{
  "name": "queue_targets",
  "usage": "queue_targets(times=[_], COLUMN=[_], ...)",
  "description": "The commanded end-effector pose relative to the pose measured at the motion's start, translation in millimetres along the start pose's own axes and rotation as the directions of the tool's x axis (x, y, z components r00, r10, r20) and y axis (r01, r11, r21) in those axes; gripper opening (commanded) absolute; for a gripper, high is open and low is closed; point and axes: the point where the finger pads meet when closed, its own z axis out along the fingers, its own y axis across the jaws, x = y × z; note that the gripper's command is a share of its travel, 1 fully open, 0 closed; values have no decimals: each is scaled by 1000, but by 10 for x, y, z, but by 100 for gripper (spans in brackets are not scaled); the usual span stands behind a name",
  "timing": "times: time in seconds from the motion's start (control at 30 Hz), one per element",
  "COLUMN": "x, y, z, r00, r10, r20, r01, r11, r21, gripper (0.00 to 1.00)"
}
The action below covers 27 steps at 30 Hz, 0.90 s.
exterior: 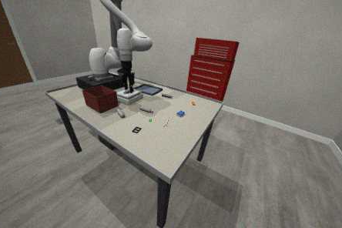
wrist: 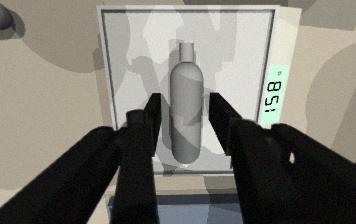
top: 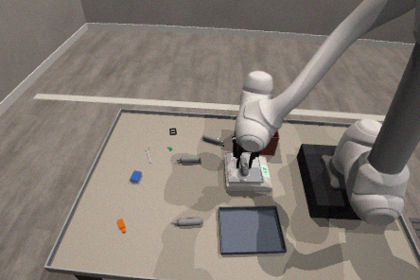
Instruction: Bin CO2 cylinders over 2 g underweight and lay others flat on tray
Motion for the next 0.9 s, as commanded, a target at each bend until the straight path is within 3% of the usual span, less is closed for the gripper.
queue_targets(times=[0.0, 0.43, 0.6, 0.87], x=[4, 4, 7, 2], y=[3, 0, -19, -17], z=[13, -46, -222, -654], r00=[1000, 1000, 1000, 1000], r10=[-4, -4, -4, -4], r20=[1, 1, 1, 2], r01=[4, 4, 4, 4], r11=[1000, 1000, 1000, 1000], r21=[2, 1, 4, 4], gripper=[10, 10, 10, 10])
